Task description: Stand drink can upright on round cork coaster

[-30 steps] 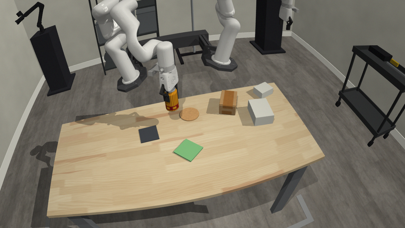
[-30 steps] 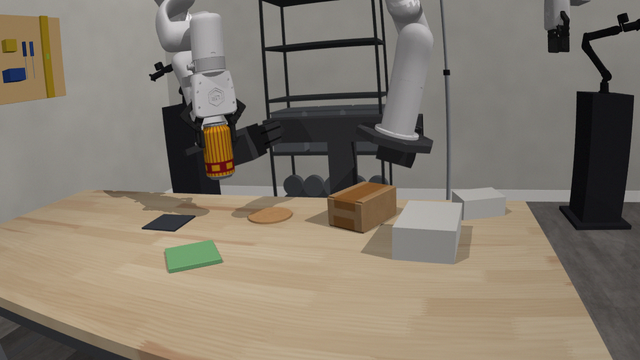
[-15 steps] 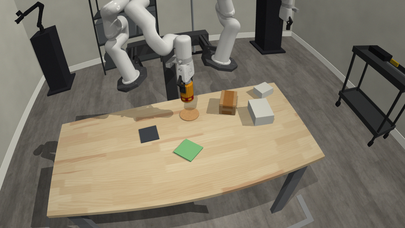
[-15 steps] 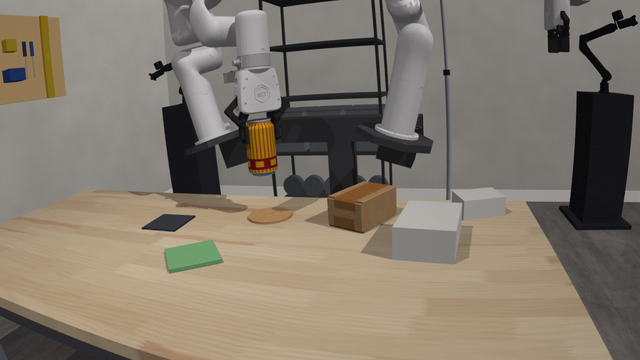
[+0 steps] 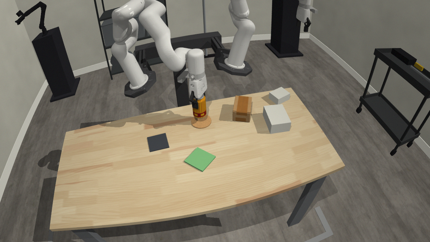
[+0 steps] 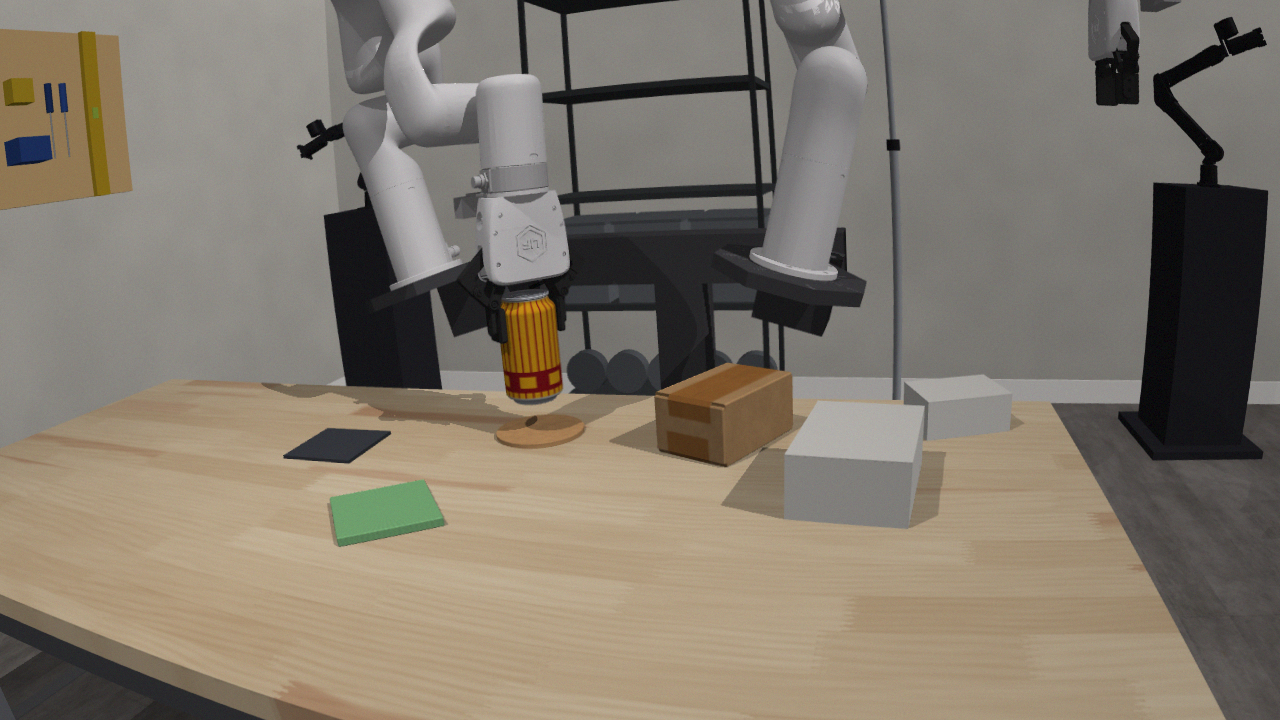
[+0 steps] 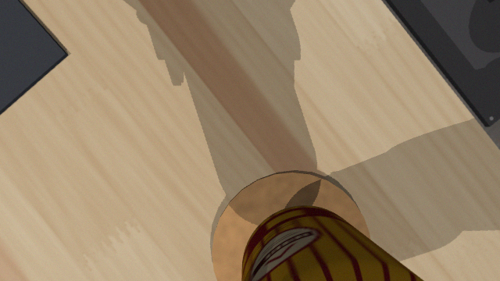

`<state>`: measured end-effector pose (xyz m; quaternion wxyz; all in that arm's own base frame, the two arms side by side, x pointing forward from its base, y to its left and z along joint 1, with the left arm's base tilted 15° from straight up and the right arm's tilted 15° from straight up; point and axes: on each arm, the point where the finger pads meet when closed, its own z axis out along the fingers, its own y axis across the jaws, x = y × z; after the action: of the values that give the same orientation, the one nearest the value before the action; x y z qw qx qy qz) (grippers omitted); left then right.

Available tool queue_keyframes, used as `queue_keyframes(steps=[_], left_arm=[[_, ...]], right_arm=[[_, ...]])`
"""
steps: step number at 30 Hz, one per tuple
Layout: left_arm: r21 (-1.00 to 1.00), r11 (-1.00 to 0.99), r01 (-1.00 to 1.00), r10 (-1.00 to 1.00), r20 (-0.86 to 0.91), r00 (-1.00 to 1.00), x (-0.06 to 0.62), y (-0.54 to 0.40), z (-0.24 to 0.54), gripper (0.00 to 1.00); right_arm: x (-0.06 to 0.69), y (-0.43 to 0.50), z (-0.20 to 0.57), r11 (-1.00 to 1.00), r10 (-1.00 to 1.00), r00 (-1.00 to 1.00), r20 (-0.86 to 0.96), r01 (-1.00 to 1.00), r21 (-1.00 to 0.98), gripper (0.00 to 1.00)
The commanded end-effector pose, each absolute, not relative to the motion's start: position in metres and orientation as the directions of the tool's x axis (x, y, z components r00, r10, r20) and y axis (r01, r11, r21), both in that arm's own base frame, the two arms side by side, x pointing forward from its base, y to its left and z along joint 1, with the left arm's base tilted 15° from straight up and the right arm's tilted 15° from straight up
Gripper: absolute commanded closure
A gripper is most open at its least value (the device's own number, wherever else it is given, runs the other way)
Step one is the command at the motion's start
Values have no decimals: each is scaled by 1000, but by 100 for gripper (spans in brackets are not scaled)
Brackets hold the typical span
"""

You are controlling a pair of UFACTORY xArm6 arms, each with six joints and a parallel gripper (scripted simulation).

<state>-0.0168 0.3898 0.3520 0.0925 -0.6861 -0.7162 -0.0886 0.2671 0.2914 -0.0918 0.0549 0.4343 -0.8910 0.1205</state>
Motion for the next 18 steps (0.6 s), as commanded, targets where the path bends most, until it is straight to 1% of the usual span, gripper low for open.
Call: queue_keyframes(steps=[1, 18], left_arm=[[0, 43, 999, 965, 259, -42, -17, 390, 354, 0], [0, 43, 999, 965, 259, -42, -17, 390, 354, 0]], right_arm=[[271, 290, -112, 594, -763, -617, 193, -786, -170, 100], [271, 286, -126, 594, -763, -617, 193, -787, -169, 100]])
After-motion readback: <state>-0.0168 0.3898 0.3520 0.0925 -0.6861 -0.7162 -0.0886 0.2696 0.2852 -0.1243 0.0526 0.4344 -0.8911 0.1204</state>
